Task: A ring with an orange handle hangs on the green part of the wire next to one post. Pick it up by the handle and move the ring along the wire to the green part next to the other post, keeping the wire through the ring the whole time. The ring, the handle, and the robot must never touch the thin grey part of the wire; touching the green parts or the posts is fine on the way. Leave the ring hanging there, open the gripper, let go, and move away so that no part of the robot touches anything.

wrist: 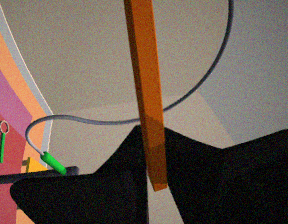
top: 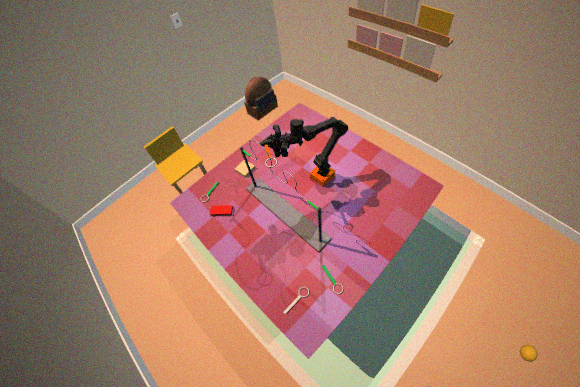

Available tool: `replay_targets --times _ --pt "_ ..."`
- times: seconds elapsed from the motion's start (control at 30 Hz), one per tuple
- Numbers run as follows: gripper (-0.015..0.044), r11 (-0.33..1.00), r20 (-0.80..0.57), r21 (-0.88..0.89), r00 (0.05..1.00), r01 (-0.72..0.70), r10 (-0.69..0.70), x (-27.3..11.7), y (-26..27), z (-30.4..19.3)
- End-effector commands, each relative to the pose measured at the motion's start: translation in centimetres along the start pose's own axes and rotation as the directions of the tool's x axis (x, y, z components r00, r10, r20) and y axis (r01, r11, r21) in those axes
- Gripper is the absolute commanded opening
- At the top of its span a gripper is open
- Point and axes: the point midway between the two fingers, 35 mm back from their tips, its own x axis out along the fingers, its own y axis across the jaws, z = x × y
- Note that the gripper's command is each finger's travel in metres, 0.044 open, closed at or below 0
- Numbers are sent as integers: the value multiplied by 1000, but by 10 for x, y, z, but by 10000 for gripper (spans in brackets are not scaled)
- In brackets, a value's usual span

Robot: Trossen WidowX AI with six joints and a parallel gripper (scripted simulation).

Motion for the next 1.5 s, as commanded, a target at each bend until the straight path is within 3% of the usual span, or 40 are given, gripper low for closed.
replay_targets --times 0.0,0.93,1.47 --pt "-150 999 6 -39 1000 28 -28 -1 -3 -1" --pt "-150 928 70 -318 981 194 -181 -1 -11 0" --pt "-150 902 86 -368 974 225 -209 1 -3 -4"
